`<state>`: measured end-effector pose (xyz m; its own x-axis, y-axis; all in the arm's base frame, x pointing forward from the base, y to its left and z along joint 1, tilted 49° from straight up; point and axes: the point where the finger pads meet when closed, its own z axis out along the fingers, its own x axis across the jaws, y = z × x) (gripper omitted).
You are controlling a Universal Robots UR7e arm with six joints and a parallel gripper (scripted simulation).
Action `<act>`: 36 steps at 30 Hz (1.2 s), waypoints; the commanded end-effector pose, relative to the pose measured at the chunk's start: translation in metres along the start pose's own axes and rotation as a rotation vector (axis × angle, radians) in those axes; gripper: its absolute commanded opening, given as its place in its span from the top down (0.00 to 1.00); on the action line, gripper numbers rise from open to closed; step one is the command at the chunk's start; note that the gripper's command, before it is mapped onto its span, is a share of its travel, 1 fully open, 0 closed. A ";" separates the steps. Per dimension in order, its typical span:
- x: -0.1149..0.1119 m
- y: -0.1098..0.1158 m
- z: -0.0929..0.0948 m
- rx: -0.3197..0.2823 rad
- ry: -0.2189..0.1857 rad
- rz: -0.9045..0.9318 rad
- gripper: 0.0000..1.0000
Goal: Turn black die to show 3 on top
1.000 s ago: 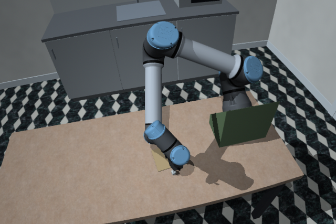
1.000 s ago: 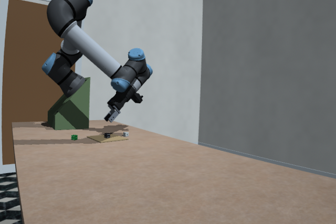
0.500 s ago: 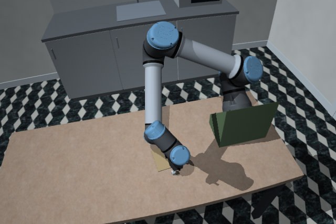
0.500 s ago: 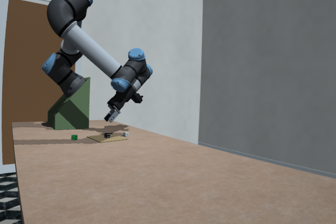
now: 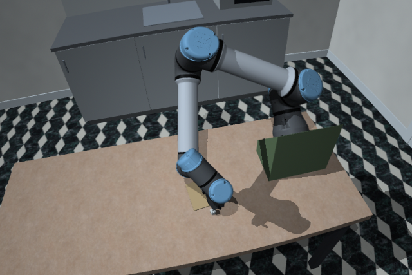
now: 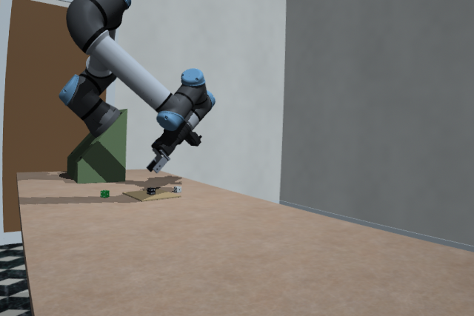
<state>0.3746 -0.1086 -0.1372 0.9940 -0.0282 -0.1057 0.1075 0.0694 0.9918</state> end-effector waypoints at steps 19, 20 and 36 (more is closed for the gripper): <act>0.000 -0.011 0.011 0.000 0.001 0.001 0.30; 0.000 -0.011 0.011 0.000 0.001 0.001 0.30; 0.000 -0.023 0.023 0.000 0.001 0.001 0.30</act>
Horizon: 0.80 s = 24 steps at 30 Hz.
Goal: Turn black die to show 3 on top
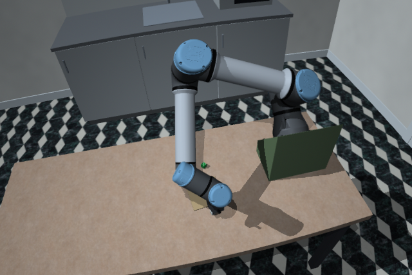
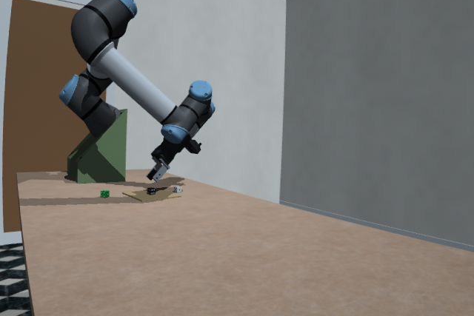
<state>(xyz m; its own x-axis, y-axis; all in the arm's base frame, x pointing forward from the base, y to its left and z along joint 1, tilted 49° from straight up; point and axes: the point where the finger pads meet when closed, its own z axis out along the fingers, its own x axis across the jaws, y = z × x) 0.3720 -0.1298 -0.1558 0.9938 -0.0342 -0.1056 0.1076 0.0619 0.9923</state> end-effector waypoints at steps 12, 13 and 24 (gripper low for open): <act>0.000 -0.009 0.009 -0.008 0.007 0.001 0.30; 0.000 -0.010 0.010 -0.008 0.007 0.001 0.30; 0.000 -0.015 0.015 -0.008 0.007 0.001 0.30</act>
<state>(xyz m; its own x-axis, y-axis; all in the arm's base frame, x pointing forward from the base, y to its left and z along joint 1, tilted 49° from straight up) 0.3703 -0.1437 -0.1679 0.9935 -0.0441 -0.1051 0.1076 0.0586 0.9925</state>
